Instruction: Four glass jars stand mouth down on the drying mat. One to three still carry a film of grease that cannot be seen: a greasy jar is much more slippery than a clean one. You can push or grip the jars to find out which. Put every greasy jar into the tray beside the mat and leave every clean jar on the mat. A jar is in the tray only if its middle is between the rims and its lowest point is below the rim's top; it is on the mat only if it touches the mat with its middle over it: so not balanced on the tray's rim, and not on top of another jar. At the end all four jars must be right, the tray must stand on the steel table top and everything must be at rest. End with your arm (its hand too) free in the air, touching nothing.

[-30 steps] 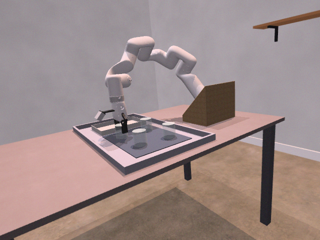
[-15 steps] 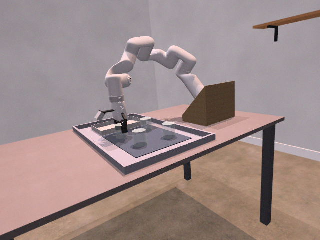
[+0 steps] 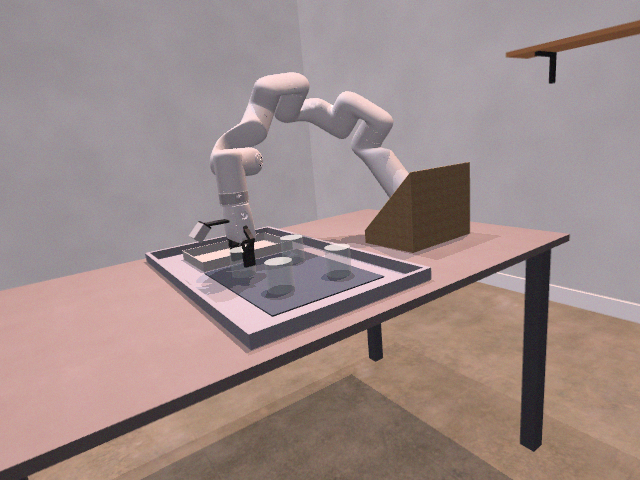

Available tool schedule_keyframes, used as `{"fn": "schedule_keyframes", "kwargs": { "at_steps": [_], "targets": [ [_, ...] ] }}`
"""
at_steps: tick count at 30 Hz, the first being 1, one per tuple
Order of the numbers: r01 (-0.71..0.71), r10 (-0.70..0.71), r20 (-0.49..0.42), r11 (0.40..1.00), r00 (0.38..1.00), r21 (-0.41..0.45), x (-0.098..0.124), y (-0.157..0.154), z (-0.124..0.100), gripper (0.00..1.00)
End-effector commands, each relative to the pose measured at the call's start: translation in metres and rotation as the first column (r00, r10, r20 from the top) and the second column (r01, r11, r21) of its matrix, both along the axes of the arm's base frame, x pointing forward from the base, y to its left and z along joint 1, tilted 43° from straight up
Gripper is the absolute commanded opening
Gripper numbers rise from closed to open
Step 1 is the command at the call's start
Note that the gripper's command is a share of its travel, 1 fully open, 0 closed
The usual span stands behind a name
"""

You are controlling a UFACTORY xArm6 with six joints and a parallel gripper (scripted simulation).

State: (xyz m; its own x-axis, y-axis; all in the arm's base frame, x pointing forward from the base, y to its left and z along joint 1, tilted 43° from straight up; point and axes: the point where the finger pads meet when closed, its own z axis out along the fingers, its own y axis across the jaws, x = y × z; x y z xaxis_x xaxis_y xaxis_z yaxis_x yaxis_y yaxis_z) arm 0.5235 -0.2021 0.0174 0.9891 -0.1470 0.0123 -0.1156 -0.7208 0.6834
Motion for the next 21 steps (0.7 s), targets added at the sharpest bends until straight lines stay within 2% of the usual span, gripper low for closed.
{"fn": "schedule_keyframes", "kwargs": {
  "at_steps": [1, 16, 17, 21],
  "targets": [
    [-0.002, 0.002, 0.004, 1.000, 1.000, 0.000, 0.0015, 0.0008, 0.0014, 0.85],
    [-0.002, 0.002, 0.004, 1.000, 1.000, 0.000, 0.0015, 0.0008, 0.0014, 0.85],
    [-0.002, 0.002, 0.004, 1.000, 1.000, 0.000, 0.0015, 0.0008, 0.0014, 0.82],
    [-0.002, 0.002, 0.004, 1.000, 1.000, 0.000, 0.0015, 0.0008, 0.0014, 0.82]
  ]
}}
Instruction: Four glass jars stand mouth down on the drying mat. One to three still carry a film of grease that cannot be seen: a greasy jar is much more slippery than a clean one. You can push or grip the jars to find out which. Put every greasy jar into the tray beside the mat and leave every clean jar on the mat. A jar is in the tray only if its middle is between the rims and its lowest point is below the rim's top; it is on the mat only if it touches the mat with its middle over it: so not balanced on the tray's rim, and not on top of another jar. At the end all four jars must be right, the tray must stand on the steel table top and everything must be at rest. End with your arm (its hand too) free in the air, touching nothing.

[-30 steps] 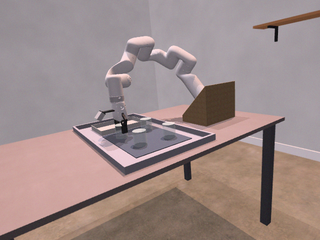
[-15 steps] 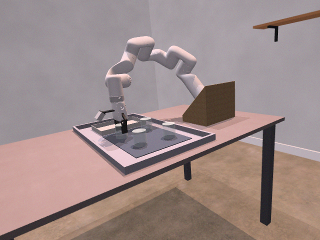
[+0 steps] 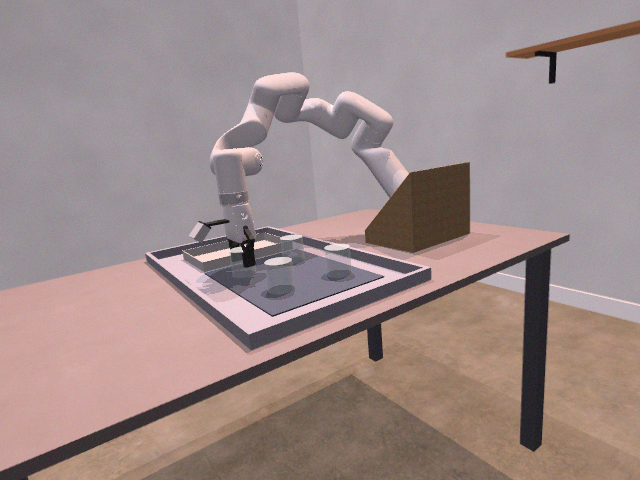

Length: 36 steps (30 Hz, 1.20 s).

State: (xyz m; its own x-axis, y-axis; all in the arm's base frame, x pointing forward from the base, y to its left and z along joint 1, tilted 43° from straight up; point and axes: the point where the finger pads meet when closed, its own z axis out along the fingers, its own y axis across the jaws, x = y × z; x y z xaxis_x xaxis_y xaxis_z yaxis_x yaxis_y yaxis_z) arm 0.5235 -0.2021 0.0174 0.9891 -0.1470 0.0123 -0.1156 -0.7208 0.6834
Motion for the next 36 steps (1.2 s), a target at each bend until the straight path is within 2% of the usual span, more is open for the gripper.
{"fn": "schedule_keyframes", "kwargs": {
  "at_steps": [1, 36],
  "targets": [
    [-0.002, 0.002, 0.004, 1.000, 1.000, 0.000, 0.0015, 0.0008, 0.0014, 0.82],
    [-0.002, 0.002, 0.004, 1.000, 1.000, 0.000, 0.0015, 0.0008, 0.0014, 0.76]
  ]
}}
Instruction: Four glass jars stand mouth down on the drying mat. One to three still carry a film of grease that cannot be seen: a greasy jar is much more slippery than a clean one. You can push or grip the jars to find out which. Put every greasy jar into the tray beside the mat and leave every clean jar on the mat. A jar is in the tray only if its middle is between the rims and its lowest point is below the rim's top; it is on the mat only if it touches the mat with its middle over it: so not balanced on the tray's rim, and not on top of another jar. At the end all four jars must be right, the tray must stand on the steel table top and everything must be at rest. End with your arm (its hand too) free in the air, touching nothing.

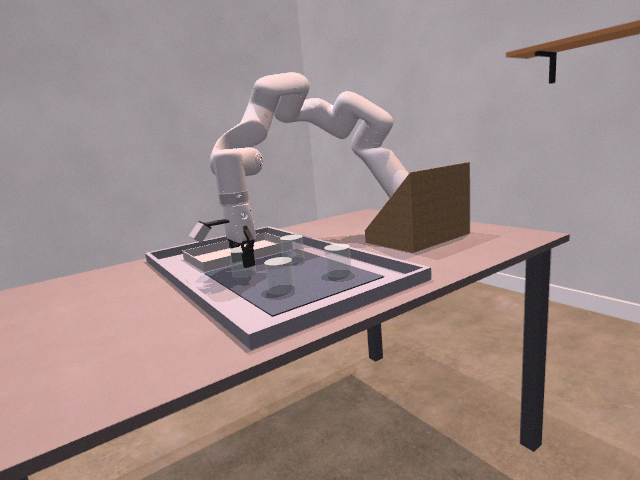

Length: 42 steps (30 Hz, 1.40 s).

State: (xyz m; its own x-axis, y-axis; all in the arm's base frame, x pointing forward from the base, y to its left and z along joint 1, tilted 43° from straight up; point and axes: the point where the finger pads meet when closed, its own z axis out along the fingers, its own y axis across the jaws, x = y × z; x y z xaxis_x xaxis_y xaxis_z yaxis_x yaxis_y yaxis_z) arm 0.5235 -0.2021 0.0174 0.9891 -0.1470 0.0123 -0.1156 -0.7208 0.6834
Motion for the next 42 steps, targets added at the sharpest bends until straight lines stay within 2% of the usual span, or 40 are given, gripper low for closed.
{"fn": "schedule_keyframes", "kwargs": {
  "at_steps": [1, 27, 28, 42],
  "targets": [
    [-0.002, 0.002, 0.004, 1.000, 1.000, 0.000, 0.0015, 0.0008, 0.0014, 0.76],
    [-0.002, 0.002, 0.004, 1.000, 1.000, 0.000, 0.0015, 0.0008, 0.0014, 0.73],
    [-0.002, 0.002, 0.004, 1.000, 1.000, 0.000, 0.0015, 0.0008, 0.0014, 0.70],
    [-0.002, 0.002, 0.004, 1.000, 1.000, 0.000, 0.0015, 0.0008, 0.0014, 0.70]
  ]
}}
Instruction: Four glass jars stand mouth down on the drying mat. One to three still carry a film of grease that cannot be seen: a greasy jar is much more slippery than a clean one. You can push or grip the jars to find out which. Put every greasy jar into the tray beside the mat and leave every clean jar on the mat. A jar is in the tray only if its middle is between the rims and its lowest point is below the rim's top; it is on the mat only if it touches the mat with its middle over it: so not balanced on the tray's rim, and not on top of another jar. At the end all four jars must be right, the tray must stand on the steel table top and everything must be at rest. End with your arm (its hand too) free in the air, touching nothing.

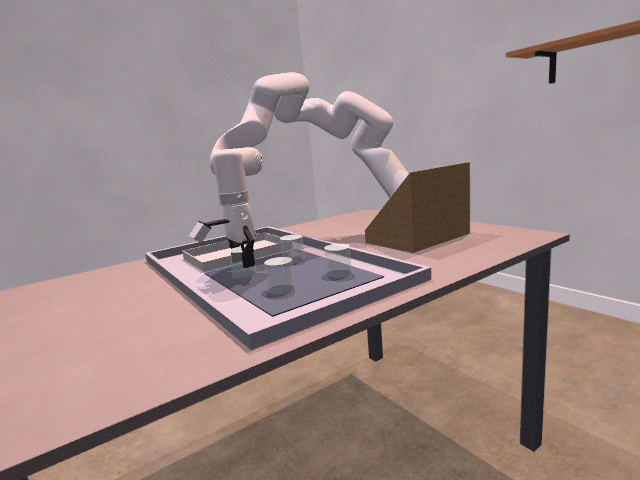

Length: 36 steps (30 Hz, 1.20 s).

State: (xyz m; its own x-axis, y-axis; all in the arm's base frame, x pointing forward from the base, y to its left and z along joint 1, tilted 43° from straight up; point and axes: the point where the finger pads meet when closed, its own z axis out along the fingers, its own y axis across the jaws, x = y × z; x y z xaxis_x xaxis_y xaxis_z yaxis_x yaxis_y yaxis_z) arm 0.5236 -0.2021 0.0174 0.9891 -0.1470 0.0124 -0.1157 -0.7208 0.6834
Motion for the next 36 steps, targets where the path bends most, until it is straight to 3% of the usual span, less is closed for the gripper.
{"fn": "schedule_keyframes", "kwargs": {
  "at_steps": [1, 19, 20, 36],
  "targets": [
    [-0.002, 0.002, 0.003, 1.000, 1.000, 0.000, 0.0015, 0.0008, 0.0013, 0.70],
    [-0.002, 0.002, 0.003, 1.000, 1.000, 0.000, 0.0015, 0.0008, 0.0013, 0.67],
    [-0.002, 0.002, 0.003, 1.000, 1.000, 0.000, 0.0015, 0.0008, 0.0013, 0.00],
    [-0.002, 0.002, 0.003, 1.000, 1.000, 0.000, 0.0022, 0.0062, 0.0072, 0.00]
  ]
}}
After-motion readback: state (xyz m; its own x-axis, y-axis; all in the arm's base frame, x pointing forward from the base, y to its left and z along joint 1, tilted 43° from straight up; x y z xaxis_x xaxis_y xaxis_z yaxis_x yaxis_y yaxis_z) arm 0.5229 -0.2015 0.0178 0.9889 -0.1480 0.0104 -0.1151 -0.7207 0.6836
